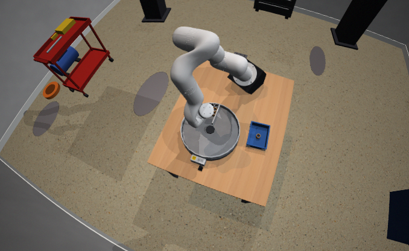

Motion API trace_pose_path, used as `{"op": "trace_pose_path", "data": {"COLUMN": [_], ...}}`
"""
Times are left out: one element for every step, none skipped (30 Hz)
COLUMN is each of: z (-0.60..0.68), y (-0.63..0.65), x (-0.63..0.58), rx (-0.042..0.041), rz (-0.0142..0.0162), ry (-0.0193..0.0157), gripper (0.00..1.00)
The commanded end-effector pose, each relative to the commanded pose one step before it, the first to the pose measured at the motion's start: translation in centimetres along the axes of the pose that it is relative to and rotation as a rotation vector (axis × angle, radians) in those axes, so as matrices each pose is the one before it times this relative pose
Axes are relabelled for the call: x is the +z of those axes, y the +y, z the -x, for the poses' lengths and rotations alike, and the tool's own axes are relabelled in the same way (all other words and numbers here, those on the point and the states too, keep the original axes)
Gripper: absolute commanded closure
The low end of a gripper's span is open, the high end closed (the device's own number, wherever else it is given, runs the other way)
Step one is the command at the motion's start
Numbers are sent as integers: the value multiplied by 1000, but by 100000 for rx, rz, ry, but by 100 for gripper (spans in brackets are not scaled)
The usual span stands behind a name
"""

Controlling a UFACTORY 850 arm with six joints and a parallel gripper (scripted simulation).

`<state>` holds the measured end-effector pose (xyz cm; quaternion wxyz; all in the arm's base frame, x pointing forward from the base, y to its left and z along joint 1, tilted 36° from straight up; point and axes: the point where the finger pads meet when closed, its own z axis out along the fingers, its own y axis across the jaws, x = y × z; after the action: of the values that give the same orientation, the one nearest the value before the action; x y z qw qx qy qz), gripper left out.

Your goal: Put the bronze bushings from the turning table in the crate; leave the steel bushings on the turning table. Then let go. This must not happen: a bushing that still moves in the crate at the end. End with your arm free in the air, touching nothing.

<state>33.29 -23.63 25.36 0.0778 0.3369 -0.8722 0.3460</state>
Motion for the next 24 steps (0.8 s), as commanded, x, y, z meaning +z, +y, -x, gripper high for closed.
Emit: {"op": "trace_pose_path", "data": {"z": [-367,-116,-48,-73,-88,-85,-82,-81,-79,-77,-75,-72,-68,-65,-61,0,0,-108,-52,-23,-32,-31,-23,-16], "y": [1929,676,244,376,443,413,383,367,353,336,319,303,287,271,255,0,0,514,240,105,161,176,153,134], "x": [412,145,54,83,96,90,83,79,76,71,67,63,59,55,51,0,0,95,43,19,27,28,22,17], "rx": [10596,4399,1665,2650,3263,3195,3114,3142,3176,3191,3206,3222,3237,3253,3264,0,0,7307,3899,1837,2981,3543,3403,3322], "rz": [7551,2546,935,1458,1745,1655,1565,1531,1501,1461,1423,1384,1347,1310,1272,0,0,2696,1357,620,981,1125,1040,978], "ry": [-3867,-1303,-489,-774,-948,-923,-897,-903,-911,-916,-922,-929,-937,-946,-955,0,0,-2162,-1171,-557,-910,-1094,-1065,-1053], "gripper": [46,46,46,46,46,46,46,46,46,46,46,46,46,46,46,46,46,46,46,46,46,46,46,46]}}
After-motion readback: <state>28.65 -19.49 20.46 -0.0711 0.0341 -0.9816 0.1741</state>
